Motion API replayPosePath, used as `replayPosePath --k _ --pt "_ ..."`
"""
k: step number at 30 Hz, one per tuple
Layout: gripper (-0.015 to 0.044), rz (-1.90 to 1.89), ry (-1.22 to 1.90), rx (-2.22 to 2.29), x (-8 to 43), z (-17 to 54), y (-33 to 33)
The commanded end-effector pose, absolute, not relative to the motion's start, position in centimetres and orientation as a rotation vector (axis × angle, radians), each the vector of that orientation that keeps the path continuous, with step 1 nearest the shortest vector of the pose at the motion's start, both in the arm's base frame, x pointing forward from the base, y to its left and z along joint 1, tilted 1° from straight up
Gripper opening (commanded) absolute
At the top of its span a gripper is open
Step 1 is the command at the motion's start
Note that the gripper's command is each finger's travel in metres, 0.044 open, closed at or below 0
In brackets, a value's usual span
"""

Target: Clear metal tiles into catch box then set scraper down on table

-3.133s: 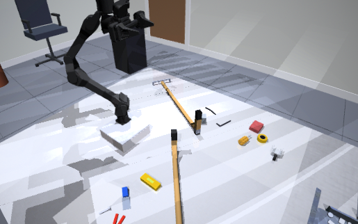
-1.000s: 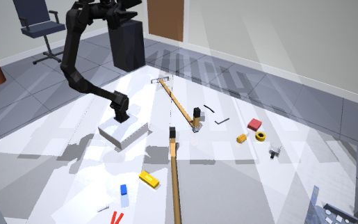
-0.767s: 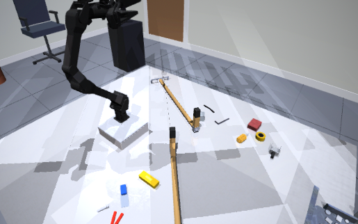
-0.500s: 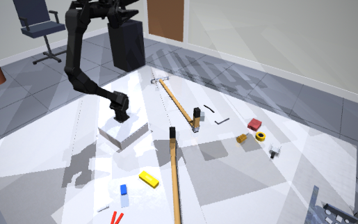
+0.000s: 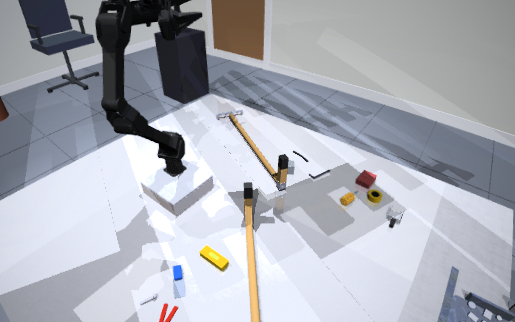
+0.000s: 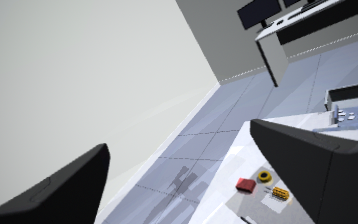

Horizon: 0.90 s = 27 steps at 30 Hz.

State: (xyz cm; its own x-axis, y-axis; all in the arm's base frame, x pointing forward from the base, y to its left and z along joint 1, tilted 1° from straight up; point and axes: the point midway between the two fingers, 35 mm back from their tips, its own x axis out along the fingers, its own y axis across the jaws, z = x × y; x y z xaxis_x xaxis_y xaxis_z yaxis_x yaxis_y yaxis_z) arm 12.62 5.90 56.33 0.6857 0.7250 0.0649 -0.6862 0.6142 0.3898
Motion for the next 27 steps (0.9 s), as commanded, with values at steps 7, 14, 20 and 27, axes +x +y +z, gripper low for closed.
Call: replayPosePath --k 7,14,20,27 --pt "0.0440 0.881 0.140 0.445 13.05 56.69 6.08" --pt "0.0440 0.920 0.164 0.466 13.32 56.86 6.29" --pt "0.0440 0.908 0.152 0.455 13.15 56.80 6.23" --pt "0.0440 0.908 0.152 0.455 13.15 56.80 6.23"
